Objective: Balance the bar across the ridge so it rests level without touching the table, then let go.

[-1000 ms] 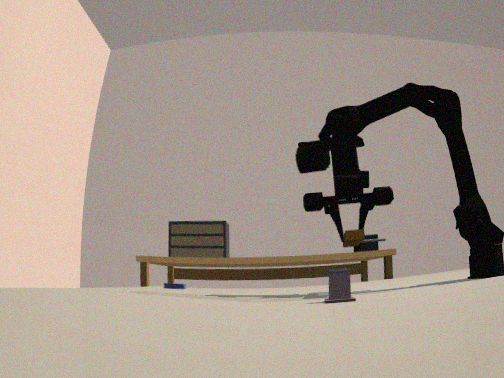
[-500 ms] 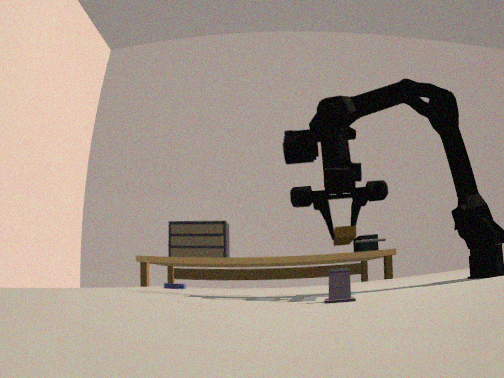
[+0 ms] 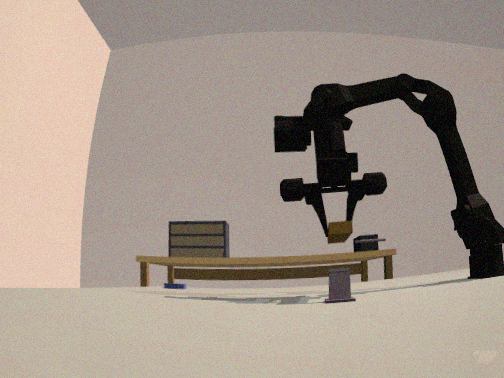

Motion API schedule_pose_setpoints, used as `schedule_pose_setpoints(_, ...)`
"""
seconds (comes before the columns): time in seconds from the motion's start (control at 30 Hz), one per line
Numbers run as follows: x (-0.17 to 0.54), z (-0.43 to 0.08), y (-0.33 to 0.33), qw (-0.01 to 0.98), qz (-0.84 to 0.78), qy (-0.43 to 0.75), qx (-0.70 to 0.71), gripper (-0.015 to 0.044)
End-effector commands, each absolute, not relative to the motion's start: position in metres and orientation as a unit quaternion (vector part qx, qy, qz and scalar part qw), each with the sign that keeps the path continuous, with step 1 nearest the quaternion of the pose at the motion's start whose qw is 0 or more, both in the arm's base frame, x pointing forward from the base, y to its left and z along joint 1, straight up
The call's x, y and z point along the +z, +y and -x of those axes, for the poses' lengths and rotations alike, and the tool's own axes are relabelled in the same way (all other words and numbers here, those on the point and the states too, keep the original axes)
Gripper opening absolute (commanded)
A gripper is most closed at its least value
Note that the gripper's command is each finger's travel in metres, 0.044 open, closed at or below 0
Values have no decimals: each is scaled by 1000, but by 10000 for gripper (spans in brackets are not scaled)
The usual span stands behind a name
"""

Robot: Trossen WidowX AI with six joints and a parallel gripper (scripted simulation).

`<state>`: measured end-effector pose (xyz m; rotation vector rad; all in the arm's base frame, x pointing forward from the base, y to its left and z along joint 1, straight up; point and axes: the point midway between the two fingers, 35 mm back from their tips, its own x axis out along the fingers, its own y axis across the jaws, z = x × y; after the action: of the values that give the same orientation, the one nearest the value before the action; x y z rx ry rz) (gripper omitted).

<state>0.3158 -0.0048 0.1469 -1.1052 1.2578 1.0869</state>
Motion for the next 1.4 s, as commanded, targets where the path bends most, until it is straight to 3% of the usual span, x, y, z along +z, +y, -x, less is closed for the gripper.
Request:
schedule_pose_setpoints(0.0, 148, -321, 7, 543, 467, 529, 456, 0)
schedule_pose_setpoints(0.57, 148, -330, 68, 540, 470, 524, 461, 0)
schedule_pose_setpoints(1.37, 115, -332, 69, 540, 470, 524, 461, 0)
